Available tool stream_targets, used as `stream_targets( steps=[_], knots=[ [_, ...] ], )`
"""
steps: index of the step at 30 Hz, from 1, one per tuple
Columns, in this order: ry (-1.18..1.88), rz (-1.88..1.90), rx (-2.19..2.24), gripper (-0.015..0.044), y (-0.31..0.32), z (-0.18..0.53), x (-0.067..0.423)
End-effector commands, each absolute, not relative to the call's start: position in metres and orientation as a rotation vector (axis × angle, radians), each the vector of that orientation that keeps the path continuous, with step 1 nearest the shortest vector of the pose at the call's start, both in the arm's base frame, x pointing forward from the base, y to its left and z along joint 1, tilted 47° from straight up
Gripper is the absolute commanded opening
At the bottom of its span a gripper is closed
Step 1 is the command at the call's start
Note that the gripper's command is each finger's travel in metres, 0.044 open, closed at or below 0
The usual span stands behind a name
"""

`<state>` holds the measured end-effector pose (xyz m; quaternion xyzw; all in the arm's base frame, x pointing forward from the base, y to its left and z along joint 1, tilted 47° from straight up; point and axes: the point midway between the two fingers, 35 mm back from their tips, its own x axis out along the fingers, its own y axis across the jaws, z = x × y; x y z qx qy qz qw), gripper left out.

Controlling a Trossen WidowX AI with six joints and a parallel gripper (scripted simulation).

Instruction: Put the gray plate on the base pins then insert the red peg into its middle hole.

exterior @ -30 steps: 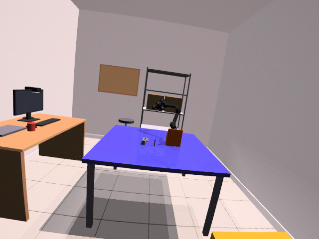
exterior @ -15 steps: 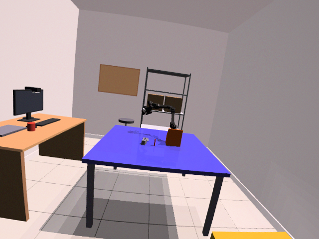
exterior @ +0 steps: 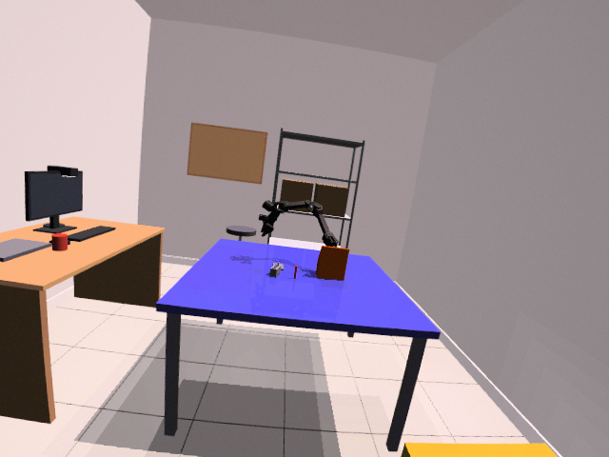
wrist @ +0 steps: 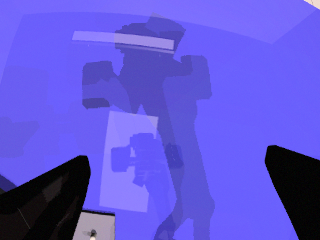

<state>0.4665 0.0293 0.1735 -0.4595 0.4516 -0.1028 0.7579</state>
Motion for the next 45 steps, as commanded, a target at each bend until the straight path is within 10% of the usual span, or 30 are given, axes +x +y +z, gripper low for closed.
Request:
stream_targets(
  steps=[1,15,45],
  knots=[
    [1.106,-0.088,-1.132,0.044,0.057,0.122,0.455],
    [1.597,0.504,-1.755,0.044,0.128,-0.054,0.338],
    [1.618,0.528,-1.787,0.044,0.083,-0.109,0.348]
  ],
)
